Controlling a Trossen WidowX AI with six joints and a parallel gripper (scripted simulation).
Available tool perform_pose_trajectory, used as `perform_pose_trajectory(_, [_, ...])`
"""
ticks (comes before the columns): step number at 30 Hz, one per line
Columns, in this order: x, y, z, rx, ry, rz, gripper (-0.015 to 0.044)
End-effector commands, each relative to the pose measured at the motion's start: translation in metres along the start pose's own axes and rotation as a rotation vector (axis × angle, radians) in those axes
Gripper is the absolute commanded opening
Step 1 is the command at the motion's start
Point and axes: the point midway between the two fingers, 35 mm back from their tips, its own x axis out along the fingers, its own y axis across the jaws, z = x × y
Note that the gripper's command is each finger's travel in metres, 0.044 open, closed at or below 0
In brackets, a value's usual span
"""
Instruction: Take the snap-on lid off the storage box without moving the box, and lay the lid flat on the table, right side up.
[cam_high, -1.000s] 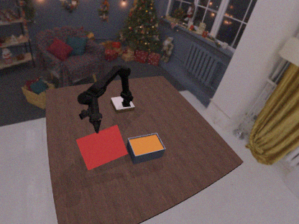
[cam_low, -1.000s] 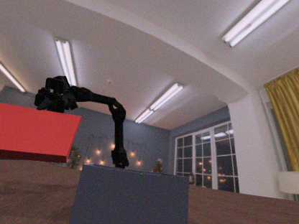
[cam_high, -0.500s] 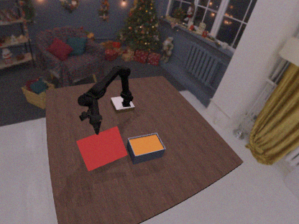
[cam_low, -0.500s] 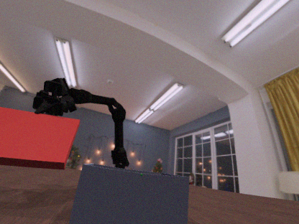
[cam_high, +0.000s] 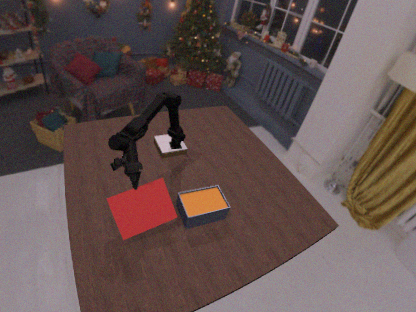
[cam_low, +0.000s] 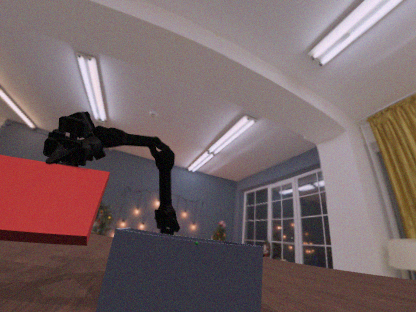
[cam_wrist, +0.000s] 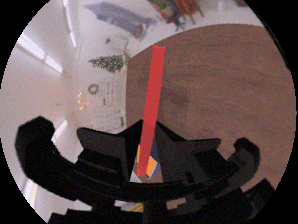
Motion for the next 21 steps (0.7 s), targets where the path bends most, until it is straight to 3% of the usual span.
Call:
perform_pose_trajectory(1, [0.003,-0.003,-0.001,0.000,0.005,0.003,0.0000])
perform_pose_trajectory(21, [0.013,-0.015,-0.001,0.000,0.005,0.003,0.0000])
